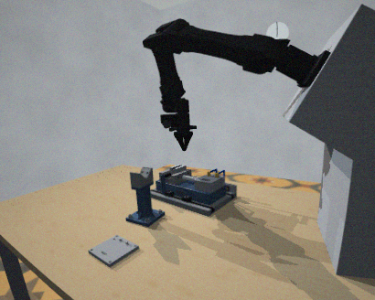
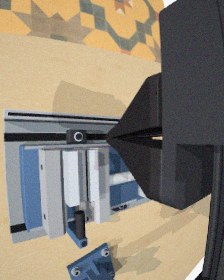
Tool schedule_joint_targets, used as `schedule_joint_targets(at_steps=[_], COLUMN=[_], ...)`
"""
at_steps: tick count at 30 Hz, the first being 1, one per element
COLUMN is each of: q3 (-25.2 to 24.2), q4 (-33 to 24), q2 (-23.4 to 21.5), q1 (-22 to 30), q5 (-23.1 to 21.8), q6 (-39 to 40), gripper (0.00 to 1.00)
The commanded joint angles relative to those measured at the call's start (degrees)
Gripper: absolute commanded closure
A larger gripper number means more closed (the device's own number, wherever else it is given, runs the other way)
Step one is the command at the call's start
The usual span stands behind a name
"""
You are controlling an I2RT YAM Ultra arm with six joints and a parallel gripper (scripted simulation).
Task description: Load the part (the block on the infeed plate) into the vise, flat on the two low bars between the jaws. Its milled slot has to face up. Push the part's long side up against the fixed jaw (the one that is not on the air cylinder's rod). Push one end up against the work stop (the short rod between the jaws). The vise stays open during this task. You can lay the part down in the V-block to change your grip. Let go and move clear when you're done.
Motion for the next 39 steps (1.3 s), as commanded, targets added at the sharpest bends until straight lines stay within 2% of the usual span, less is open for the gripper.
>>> schedule_joint_targets(at_steps=[1,39], q3=[-1.5,-0.9], q4=[0.1,0.4], q2=[-1.6,-0.4], q1=[-1.1,-0.8], q5=[-1.4,-1.3], q6=[-1.3,-1.2], gripper=[1.0,1.0])
